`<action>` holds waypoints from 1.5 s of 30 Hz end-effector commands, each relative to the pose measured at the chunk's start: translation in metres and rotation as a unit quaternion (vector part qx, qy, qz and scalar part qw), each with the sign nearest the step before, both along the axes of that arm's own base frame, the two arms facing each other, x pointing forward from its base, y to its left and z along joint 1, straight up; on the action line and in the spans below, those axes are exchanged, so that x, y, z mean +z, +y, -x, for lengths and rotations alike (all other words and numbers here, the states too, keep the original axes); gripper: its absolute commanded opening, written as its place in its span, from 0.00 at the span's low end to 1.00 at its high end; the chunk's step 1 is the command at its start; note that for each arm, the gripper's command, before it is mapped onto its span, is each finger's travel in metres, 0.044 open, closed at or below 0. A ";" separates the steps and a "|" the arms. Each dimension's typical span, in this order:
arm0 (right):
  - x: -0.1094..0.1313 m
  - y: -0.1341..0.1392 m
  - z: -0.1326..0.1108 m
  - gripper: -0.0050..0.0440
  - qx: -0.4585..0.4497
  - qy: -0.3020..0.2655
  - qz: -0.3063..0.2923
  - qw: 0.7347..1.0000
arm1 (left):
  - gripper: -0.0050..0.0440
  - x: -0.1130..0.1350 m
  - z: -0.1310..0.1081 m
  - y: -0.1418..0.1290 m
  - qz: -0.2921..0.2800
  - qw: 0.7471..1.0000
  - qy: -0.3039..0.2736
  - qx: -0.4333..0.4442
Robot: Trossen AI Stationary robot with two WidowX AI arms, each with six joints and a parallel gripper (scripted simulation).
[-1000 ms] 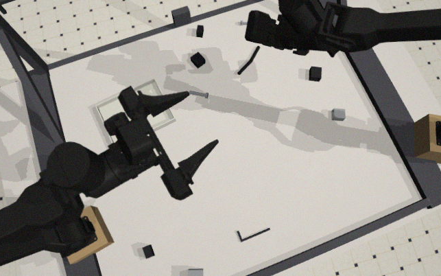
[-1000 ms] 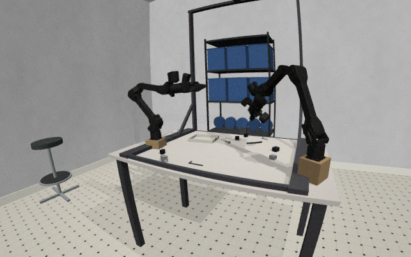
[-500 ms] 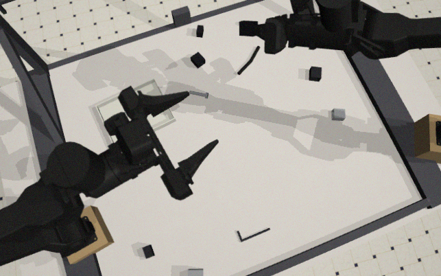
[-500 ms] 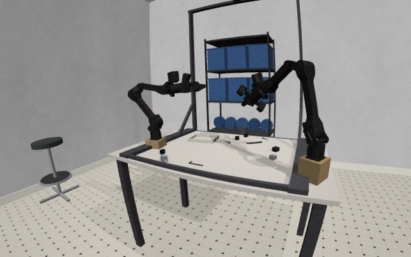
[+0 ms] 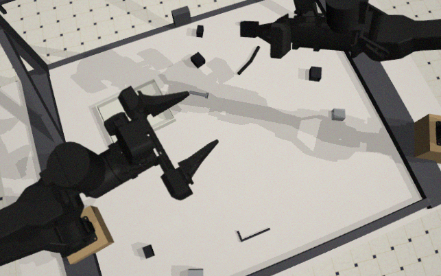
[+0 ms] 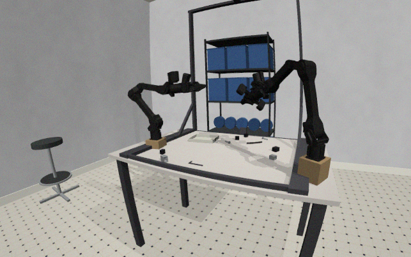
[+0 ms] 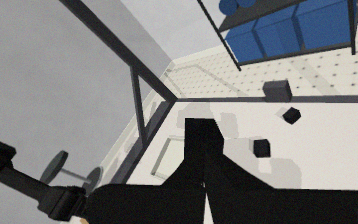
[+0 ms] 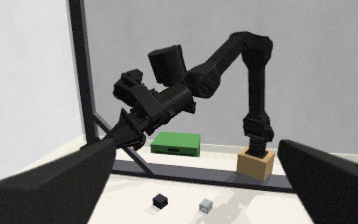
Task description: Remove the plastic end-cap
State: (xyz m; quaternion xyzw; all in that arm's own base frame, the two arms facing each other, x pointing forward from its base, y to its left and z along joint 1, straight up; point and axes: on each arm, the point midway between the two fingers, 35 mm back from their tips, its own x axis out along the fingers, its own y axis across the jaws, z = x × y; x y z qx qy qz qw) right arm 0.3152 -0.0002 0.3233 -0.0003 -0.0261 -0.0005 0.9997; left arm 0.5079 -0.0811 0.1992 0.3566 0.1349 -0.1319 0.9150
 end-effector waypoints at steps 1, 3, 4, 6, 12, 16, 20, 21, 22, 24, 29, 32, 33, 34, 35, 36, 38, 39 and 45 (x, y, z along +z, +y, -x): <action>0.008 0.001 0.002 1.00 0.001 -0.010 0.000 1.000 | 0.10 0.010 0.001 0.000 0.000 1.000 -0.010 -0.001; 0.008 0.000 0.002 1.00 0.001 -0.010 0.000 1.000 | 0.10 0.010 0.001 0.000 0.000 1.000 -0.010 -0.001; 0.008 0.000 0.002 1.00 0.001 -0.010 0.000 1.000 | 0.10 0.010 0.001 0.000 0.000 1.000 -0.010 -0.001; 0.008 0.000 0.001 1.00 0.001 -0.009 0.000 1.000 | 0.10 0.010 0.000 -0.001 0.000 1.000 -0.010 -0.001; 0.007 0.000 0.001 0.54 0.001 -0.009 0.000 1.000 | 0.10 0.009 -0.001 -0.001 0.000 1.000 -0.010 -0.002; 0.007 0.000 0.001 0.54 0.001 -0.009 0.000 1.000 | 0.10 0.010 -0.001 -0.001 0.001 1.000 -0.010 -0.002; 0.007 0.000 0.001 0.54 0.001 -0.009 0.000 1.000 | 0.10 0.010 -0.002 -0.001 0.001 1.000 -0.011 -0.003; 0.007 0.000 0.001 0.54 0.001 -0.009 0.000 1.000 | 0.10 0.010 -0.002 -0.001 0.001 1.000 -0.011 -0.003; 0.007 0.000 0.001 0.54 0.001 -0.009 0.000 1.000 | 0.10 0.010 -0.002 -0.001 0.001 1.000 -0.011 -0.003; 0.007 0.000 0.001 0.54 0.001 -0.009 0.000 1.000 | 0.10 0.011 -0.002 -0.002 0.001 1.000 -0.012 -0.003; 0.011 0.002 -0.002 0.54 0.003 -0.007 0.015 1.000 | 0.10 0.011 -0.002 -0.002 0.001 1.000 -0.012 -0.003; 0.013 0.007 -0.011 0.54 0.008 0.007 0.066 0.998 | 0.10 0.011 -0.002 -0.002 0.001 1.000 -0.012 -0.003; 0.014 0.009 -0.015 0.54 0.011 0.012 0.088 0.996 | 0.10 0.011 -0.002 -0.002 0.001 1.000 -0.012 -0.003; 0.014 0.009 -0.015 0.54 0.011 0.012 0.088 0.996 | 0.10 0.011 -0.002 -0.002 0.001 1.000 -0.012 -0.003; 0.014 0.009 -0.015 0.54 0.011 0.012 0.088 0.996 | 0.10 0.011 -0.002 -0.002 0.001 1.000 -0.012 -0.003; 0.015 0.011 -0.020 0.54 0.014 0.019 0.113 0.993 | 0.10 0.011 -0.002 -0.002 0.001 1.000 -0.012 -0.003; 0.014 0.015 -0.028 0.54 0.020 0.033 0.163 0.986 | 0.10 0.011 -0.002 -0.002 0.001 1.000 -0.012 -0.003; 0.013 0.017 -0.031 0.54 0.024 0.039 0.179 0.983 | 0.10 0.011 -0.002 -0.002 0.001 1.000 -0.012 -0.003; 0.012 0.031 -0.053 0.54 0.050 0.066 0.308 0.948 | 0.10 0.011 -0.002 -0.002 0.001 1.000 -0.012 -0.003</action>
